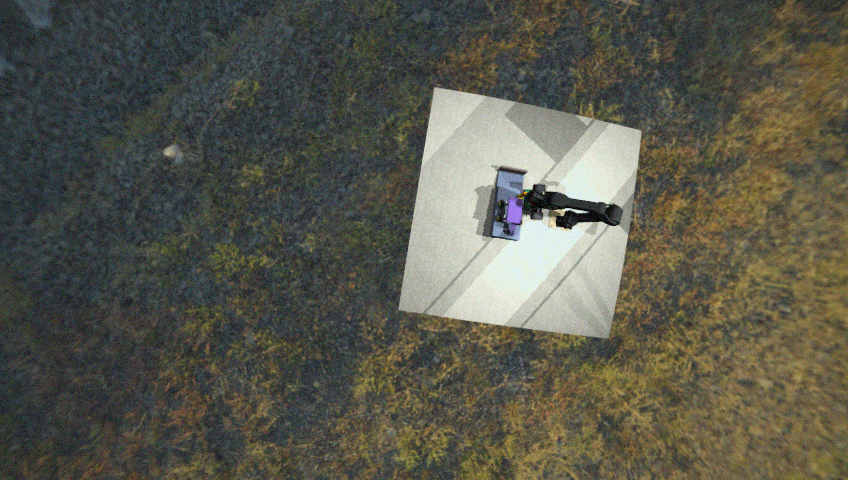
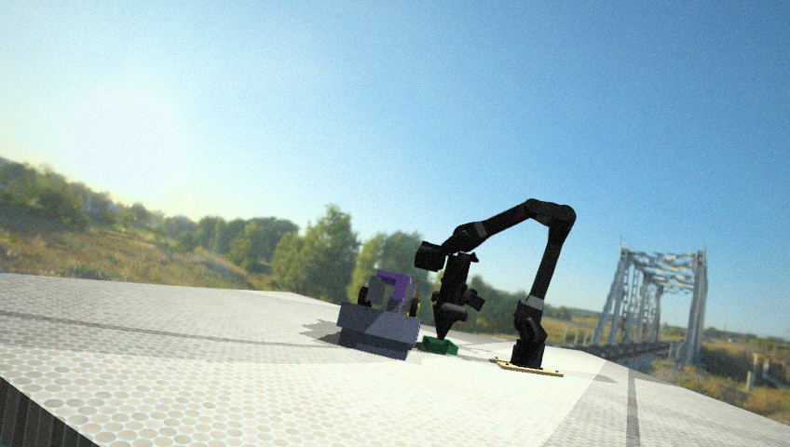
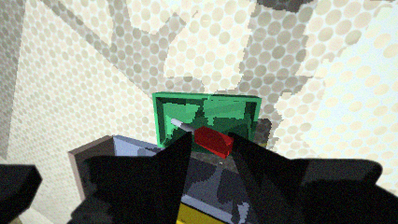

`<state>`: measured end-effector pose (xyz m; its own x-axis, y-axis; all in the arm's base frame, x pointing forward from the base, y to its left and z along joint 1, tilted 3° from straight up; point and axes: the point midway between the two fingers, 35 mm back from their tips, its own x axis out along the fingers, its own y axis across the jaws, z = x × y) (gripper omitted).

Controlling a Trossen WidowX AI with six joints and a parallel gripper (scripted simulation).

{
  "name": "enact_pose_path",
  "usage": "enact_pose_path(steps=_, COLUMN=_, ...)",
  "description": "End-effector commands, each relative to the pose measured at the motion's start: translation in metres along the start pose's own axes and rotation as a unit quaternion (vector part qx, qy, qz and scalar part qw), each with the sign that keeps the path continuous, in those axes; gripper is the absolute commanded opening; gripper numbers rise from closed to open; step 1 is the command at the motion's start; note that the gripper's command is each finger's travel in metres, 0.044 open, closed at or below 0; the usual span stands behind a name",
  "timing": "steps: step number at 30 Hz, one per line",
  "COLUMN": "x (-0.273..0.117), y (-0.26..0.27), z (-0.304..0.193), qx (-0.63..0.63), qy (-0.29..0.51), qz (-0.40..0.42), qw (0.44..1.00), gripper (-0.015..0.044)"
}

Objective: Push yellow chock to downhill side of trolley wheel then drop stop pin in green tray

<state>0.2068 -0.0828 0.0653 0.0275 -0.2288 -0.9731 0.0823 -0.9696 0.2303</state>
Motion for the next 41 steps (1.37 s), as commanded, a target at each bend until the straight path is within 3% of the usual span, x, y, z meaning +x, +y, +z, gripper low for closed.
enact_pose_path(steps=1, x=0.002, y=-0.001, z=0.003, qx=0.002, qy=-0.003, qz=0.002, qw=1.0, gripper=0.019)
enact_pose_path(steps=5, x=0.003, y=-0.001, z=0.004, qx=0.002, qy=-0.003, qz=0.002, qw=1.0, gripper=0.019)
enact_pose_path(steps=11, x=0.001, y=-0.001, z=0.001, qx=0.0, qy=0.0, qz=0.0, qw=1.0, gripper=0.034)
enact_pose_path(steps=23, x=-0.022, y=0.002, z=0.004, qx=0.002, qy=-0.003, qz=0.002, qw=1.0, gripper=0.034)
enact_pose_path(steps=27, x=-0.032, y=0.003, z=0.005, qx=0.002, qy=-0.003, qz=0.002, qw=1.0, gripper=0.044)
enact_pose_path(steps=41, x=-0.072, y=0.01, z=0.006, qx=0.002, qy=-0.003, qz=0.002, qw=1.0, gripper=0.044)
